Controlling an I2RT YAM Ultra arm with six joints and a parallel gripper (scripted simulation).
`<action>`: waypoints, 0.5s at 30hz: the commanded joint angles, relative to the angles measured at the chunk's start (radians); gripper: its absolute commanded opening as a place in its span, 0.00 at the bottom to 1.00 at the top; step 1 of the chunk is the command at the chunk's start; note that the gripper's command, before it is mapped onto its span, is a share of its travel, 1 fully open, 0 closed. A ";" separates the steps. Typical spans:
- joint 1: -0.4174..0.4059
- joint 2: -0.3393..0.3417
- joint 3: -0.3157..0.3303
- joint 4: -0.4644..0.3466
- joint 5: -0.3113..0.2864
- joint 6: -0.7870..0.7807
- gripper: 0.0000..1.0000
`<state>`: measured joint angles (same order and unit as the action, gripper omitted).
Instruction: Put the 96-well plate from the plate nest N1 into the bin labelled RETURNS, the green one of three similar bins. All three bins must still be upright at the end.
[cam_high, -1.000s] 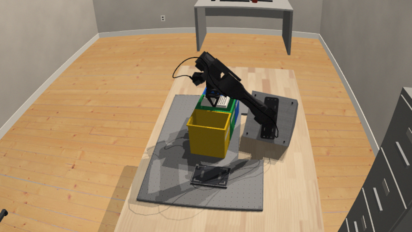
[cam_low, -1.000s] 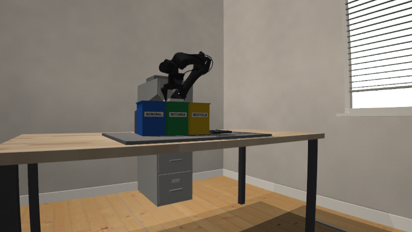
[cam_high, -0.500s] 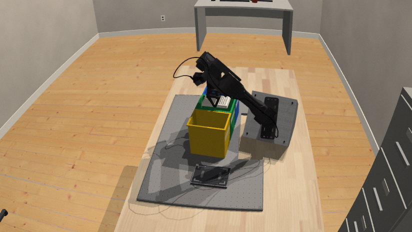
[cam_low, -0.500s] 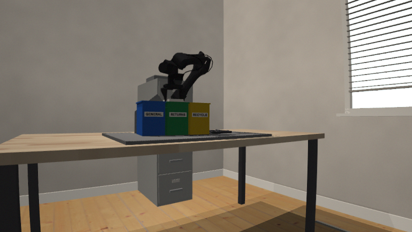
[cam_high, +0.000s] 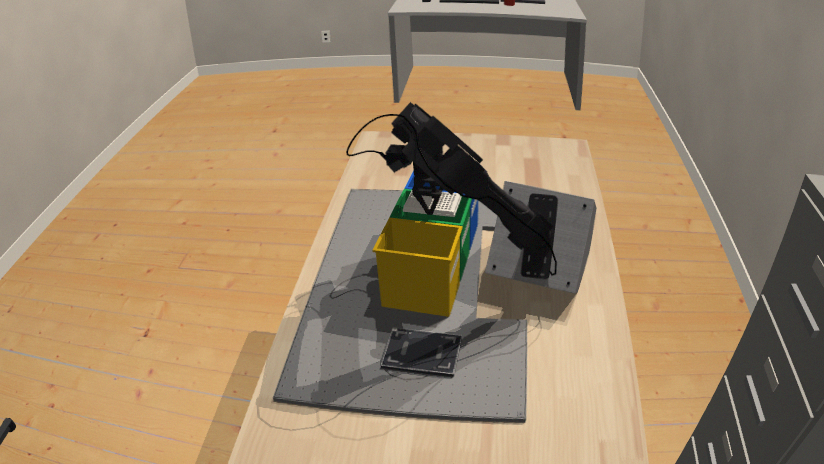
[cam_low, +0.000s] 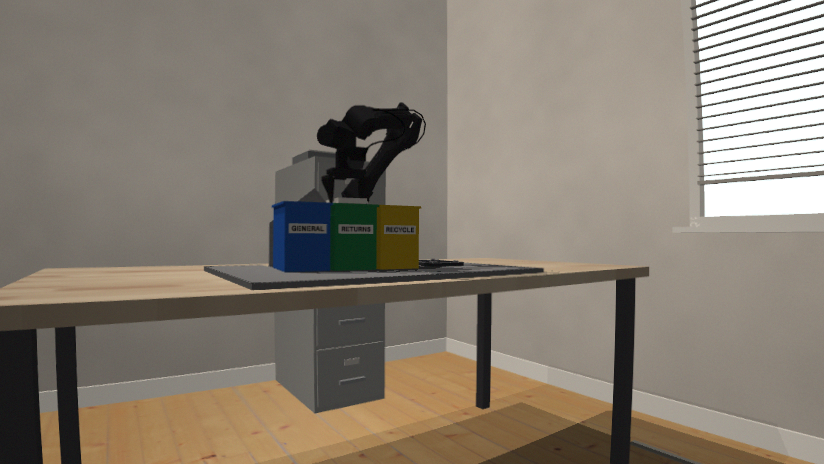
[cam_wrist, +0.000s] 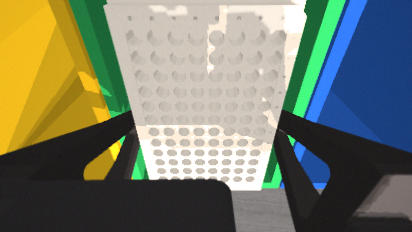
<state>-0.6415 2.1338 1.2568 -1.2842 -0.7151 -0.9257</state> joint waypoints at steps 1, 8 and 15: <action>-0.029 -0.019 0.035 -0.009 -0.010 0.003 0.00; -0.028 -0.012 0.038 -0.011 -0.012 0.006 0.00; -0.027 -0.006 0.039 -0.013 -0.013 0.007 0.00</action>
<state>-0.6415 2.1338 1.2568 -1.2842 -0.7155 -0.9241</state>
